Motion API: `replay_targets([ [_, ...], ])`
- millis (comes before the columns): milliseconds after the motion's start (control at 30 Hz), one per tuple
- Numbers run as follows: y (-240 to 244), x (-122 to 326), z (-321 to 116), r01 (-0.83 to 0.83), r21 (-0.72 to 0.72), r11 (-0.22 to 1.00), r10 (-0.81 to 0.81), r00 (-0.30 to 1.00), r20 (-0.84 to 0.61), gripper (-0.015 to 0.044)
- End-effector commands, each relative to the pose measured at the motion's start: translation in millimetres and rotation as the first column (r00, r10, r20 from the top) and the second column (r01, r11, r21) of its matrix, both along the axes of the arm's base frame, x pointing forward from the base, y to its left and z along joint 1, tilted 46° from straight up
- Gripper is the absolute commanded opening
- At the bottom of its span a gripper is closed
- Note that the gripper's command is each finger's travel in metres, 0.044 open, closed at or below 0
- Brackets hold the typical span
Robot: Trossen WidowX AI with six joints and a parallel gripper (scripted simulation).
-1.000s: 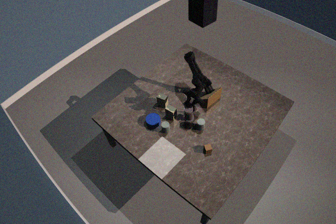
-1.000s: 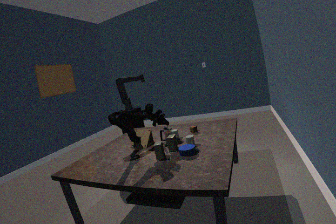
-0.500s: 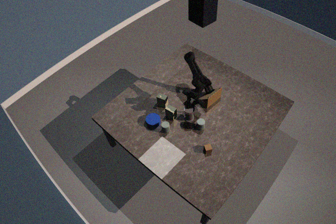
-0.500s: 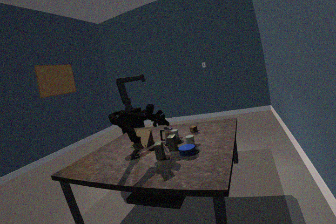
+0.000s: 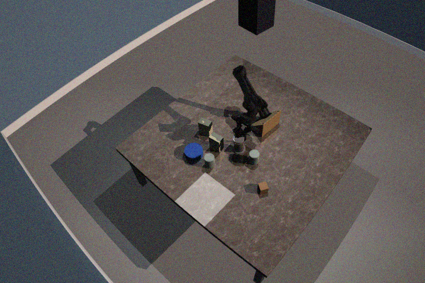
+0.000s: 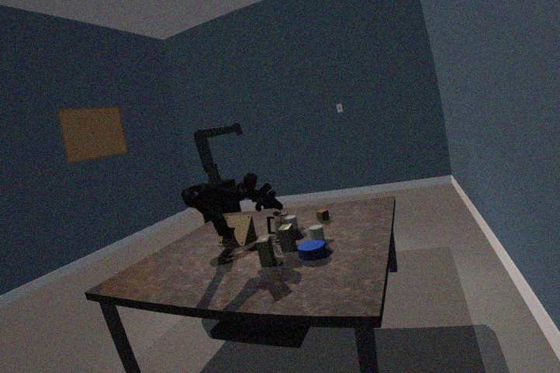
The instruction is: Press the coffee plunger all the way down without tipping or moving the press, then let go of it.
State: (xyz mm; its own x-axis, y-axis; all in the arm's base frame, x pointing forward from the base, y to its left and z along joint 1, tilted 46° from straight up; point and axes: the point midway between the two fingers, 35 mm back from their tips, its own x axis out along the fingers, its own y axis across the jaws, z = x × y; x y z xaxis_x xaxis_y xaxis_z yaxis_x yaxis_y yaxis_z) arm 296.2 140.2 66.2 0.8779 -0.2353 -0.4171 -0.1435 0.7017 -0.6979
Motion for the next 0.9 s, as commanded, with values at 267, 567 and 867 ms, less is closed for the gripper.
replay_targets([
  [267, 0.1, 0.0, -0.1, 0.000, 0.000, 1.000, 0.000, 1.000, 0.000, 0.0121],
  [567, 0.1, 0.0, -0.1, 0.000, 0.000, 1.000, 0.000, 1.000, 0.000, 0.0331],
  [867, 4.2, -0.8, 3.1, 0.001, 0.000, 1.000, -0.001, 1.000, -0.003, 0.0440],
])
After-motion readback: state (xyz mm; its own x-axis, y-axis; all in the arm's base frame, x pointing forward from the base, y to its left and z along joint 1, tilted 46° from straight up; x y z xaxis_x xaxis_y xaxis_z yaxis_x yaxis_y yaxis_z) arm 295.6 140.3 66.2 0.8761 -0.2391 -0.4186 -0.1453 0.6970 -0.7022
